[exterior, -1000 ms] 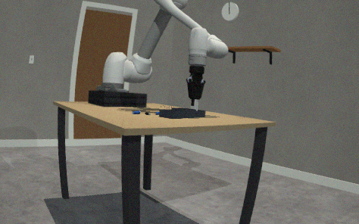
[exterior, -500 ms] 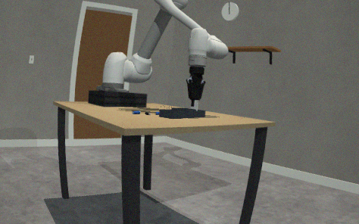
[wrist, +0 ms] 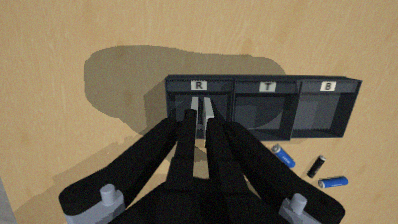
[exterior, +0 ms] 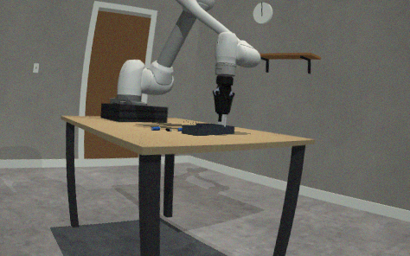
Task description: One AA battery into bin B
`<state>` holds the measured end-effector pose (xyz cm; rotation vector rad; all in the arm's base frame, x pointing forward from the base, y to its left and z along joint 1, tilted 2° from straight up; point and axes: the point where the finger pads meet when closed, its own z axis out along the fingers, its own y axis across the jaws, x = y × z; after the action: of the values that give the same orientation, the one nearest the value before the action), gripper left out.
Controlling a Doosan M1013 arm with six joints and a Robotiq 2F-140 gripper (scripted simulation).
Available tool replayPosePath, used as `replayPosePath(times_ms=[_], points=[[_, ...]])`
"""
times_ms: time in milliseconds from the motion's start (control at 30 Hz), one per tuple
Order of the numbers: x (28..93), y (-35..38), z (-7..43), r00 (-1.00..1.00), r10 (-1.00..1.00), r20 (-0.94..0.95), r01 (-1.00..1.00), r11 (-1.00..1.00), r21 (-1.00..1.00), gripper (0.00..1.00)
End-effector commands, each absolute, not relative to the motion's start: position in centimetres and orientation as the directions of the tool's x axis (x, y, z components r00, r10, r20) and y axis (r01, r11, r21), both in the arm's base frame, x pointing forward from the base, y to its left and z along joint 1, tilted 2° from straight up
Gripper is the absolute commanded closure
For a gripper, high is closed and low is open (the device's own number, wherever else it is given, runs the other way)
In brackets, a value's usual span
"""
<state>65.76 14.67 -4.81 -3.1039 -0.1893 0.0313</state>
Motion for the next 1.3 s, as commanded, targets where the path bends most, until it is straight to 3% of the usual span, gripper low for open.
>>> replayPosePath(times_ms=[0, 1267], points=[[65.8, 14.7, -4.8, 0.992, 0.122, -0.018, 0.121, -0.992, -0.033, 0.95], [65.8, 14.6, -2.1, 0.992, 0.122, -0.018, 0.121, -0.992, -0.033, 0.95]])
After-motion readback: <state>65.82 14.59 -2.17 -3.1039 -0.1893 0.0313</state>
